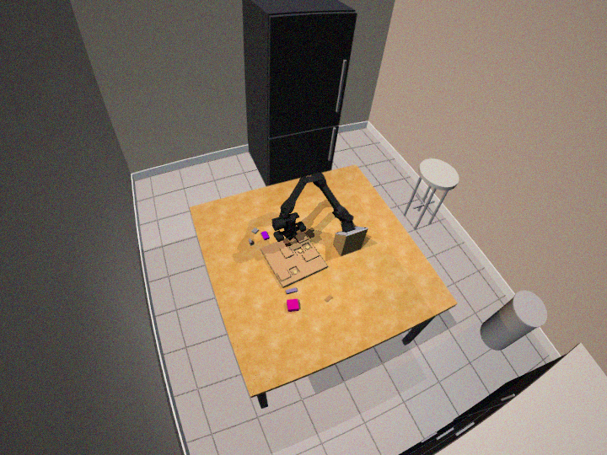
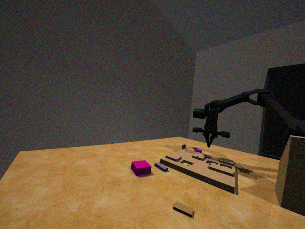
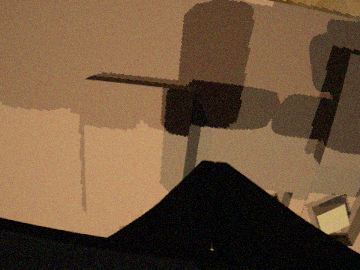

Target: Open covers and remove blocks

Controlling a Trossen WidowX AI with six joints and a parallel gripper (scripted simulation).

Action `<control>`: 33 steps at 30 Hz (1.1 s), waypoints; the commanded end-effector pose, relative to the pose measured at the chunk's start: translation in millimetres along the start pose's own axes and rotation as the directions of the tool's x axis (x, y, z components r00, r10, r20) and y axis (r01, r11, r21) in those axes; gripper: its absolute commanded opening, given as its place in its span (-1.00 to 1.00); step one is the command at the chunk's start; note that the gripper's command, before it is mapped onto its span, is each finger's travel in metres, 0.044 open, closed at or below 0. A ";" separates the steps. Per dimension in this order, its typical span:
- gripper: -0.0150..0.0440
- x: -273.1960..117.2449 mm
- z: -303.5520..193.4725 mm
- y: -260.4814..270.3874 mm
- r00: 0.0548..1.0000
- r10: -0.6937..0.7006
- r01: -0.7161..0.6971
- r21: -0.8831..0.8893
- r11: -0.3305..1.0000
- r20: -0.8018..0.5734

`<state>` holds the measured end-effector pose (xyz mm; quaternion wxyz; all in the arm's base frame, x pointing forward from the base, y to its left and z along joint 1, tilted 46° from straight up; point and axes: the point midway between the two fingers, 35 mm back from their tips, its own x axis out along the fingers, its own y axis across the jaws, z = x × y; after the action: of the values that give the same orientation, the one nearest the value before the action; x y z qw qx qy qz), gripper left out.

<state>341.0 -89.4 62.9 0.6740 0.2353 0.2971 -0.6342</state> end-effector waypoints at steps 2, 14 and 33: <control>-0.49 -0.7 1.4 1.2 1.000 0.001 -0.001 0.019 1.000 0.003; -0.49 -0.7 1.4 1.2 1.000 0.001 -0.001 0.019 1.000 0.003; -0.49 6.6 1.4 1.7 1.000 0.001 -0.001 0.019 1.000 0.003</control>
<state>343.8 -92.9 61.6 0.6719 0.2446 0.2884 -0.6368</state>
